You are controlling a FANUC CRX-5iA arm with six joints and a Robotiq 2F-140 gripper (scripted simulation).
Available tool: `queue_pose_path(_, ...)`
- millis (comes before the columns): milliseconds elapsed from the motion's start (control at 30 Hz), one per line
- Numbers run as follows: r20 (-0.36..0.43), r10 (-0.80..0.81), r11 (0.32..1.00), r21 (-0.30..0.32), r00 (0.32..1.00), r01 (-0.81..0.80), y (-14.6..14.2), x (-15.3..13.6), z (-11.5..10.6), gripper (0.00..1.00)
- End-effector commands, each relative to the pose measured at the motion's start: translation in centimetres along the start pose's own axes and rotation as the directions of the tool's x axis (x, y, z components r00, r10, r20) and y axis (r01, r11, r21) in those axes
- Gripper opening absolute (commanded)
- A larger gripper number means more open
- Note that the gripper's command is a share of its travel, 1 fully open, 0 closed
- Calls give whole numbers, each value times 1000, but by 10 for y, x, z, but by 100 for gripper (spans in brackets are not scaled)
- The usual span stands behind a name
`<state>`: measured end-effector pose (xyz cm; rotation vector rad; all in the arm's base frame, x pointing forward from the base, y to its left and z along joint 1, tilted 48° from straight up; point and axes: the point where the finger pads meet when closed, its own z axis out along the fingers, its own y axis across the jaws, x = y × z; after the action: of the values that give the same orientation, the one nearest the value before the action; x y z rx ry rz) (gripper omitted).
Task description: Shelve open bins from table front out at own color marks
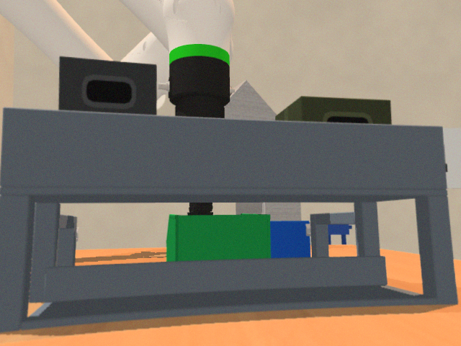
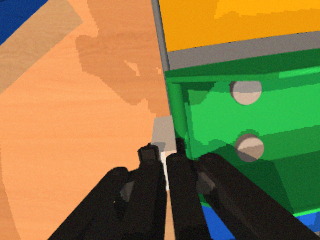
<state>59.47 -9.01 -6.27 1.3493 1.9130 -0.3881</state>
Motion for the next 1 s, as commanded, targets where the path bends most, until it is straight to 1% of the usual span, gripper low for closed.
queue_pose_path(0, 0, 0, 1000, 0, 1000, 0, 1, 0, 0, 0)
queue_pose_path(967, 0, 0, 1000, 0, 1000, 0, 9, 0, 0, 0)
